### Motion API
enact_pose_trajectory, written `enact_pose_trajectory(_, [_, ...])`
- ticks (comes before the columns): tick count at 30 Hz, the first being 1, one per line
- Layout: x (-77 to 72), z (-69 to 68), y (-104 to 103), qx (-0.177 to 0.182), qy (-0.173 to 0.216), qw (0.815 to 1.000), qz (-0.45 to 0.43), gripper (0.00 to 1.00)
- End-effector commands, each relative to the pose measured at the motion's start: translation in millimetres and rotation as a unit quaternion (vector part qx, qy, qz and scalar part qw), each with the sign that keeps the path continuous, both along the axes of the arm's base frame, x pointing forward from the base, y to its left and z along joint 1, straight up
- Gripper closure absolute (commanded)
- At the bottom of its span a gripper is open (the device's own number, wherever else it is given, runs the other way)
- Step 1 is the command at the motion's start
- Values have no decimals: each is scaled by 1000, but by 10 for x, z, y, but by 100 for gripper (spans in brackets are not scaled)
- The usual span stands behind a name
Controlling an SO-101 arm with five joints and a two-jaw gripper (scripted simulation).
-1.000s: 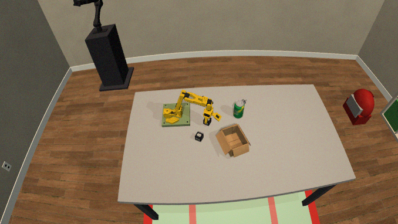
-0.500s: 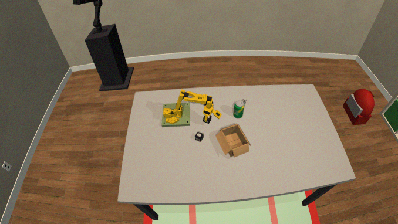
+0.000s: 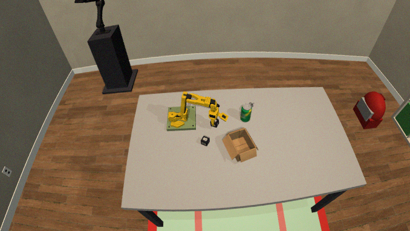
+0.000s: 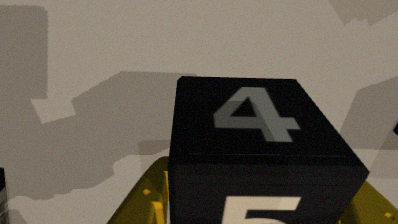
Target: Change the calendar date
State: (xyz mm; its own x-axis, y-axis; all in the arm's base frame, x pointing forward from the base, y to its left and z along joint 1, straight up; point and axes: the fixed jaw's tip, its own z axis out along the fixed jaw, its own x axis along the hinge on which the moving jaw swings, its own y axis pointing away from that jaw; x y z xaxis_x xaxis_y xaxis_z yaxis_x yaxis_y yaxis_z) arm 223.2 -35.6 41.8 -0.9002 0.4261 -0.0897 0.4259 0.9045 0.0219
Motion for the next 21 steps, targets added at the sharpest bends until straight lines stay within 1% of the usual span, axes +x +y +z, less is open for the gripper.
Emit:
enact_pose_trajectory(1, [17,19,13,-8,-38,999,12,100])
enact_pose_trajectory(6, [20,-6,8,-21,-92,995,24,100])
enact_pose_trajectory(10, [14,-17,6,-29,-120,992,31,100])
enact_pose_trajectory(13, [12,-21,6,-32,-129,991,33,100])
enact_pose_trajectory(21, [13,-22,6,-33,-132,990,34,100])
